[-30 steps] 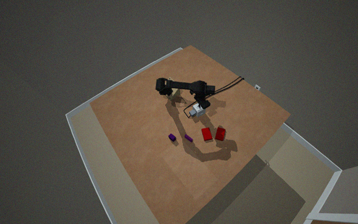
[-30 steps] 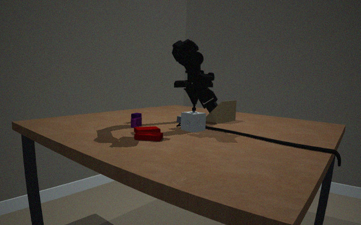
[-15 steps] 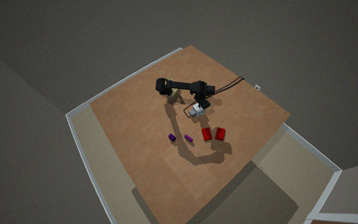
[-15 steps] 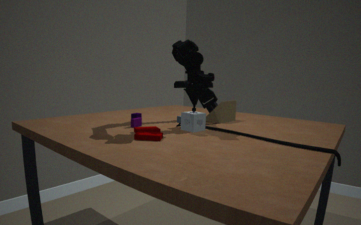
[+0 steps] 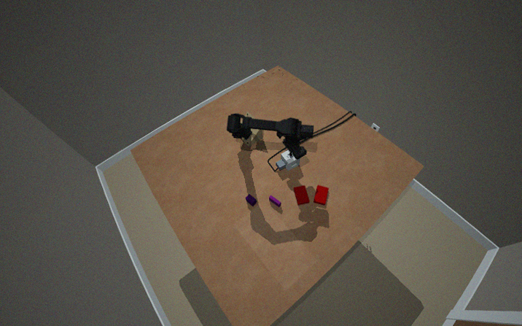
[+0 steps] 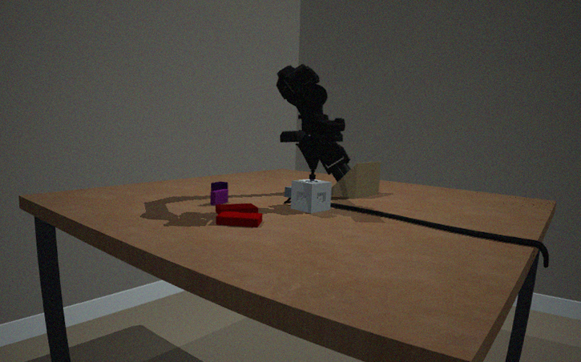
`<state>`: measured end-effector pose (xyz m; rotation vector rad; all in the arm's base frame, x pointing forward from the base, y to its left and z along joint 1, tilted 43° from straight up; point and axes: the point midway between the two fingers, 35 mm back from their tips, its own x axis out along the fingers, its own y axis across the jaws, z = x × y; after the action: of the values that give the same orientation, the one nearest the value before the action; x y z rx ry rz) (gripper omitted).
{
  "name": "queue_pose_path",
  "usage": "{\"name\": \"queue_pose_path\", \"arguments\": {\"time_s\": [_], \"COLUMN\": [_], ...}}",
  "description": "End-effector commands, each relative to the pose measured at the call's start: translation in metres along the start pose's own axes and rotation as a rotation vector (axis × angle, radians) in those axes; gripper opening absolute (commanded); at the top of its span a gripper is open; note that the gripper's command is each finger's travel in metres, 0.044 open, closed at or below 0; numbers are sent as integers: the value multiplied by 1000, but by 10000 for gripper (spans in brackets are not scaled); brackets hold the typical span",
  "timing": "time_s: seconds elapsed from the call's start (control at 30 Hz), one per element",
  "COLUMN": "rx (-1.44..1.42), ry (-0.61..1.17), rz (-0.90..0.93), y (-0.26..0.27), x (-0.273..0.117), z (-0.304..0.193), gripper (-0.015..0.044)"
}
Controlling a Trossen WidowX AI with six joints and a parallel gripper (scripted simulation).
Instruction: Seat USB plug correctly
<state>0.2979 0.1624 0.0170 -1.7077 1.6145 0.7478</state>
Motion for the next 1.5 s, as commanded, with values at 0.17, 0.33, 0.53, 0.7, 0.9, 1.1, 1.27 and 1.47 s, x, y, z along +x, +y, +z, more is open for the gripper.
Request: {"name": "queue_pose_path", "arguments": {"time_s": [0.17,0.33,0.53,0.7,0.9,1.1,1.27,1.47], "rx": [-4,-4,-4,-4,-4,-4,-4,-4], "ry": [1,1,1,1,1,1,1,1], "rz": [-4,-4,-4,-4,-4,-4,-4,-4], "y": [0,0,0,0,0,0,0,0], "x": [1,2,2,3,4,4,5,6], "z": [0,0,0,0,0,0,0,-1], "gripper": [0,0,0,0,0,0,0,0]}}
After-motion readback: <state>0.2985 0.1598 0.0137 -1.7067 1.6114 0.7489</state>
